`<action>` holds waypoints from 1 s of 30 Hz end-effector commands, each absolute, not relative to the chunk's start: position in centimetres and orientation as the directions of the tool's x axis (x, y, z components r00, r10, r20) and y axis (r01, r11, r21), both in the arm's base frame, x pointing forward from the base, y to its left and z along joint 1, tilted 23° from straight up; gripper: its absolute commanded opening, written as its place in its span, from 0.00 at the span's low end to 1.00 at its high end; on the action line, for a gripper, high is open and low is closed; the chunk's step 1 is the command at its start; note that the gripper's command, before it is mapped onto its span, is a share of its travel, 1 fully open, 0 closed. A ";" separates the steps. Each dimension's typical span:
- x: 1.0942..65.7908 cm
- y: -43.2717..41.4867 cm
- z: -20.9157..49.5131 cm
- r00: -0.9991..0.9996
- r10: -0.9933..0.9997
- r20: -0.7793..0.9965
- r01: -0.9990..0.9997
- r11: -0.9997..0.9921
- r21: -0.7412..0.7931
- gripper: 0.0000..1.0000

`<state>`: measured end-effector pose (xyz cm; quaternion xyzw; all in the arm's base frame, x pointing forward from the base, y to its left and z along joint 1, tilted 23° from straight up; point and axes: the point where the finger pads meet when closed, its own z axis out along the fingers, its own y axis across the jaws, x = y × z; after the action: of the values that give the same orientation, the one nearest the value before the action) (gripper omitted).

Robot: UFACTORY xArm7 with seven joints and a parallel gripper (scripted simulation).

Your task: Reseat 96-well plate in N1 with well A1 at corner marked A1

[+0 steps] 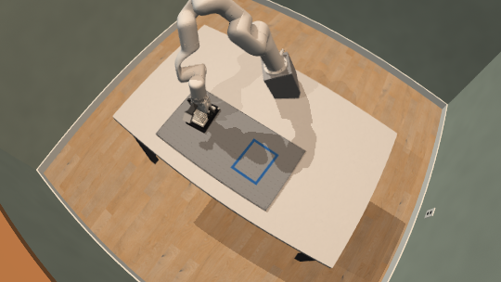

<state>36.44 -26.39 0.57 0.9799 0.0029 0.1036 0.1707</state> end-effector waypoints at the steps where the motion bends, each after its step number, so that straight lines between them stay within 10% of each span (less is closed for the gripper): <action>1: 36.5 -26.4 0.6 0.978 0.042 0.204 -0.029 -0.941 0.336 0.00; 24: 36.6 -26.5 0.3 0.978 0.042 0.204 -0.029 -0.941 0.336 0.00; 25: 36.6 -26.5 0.3 0.978 0.042 0.204 -0.029 -0.941 0.336 1.00; 30: 36.6 -26.5 0.3 0.978 0.042 0.204 -0.029 -0.941 0.336 1.00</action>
<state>36.53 -26.53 0.18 0.9799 0.0029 0.1036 0.1707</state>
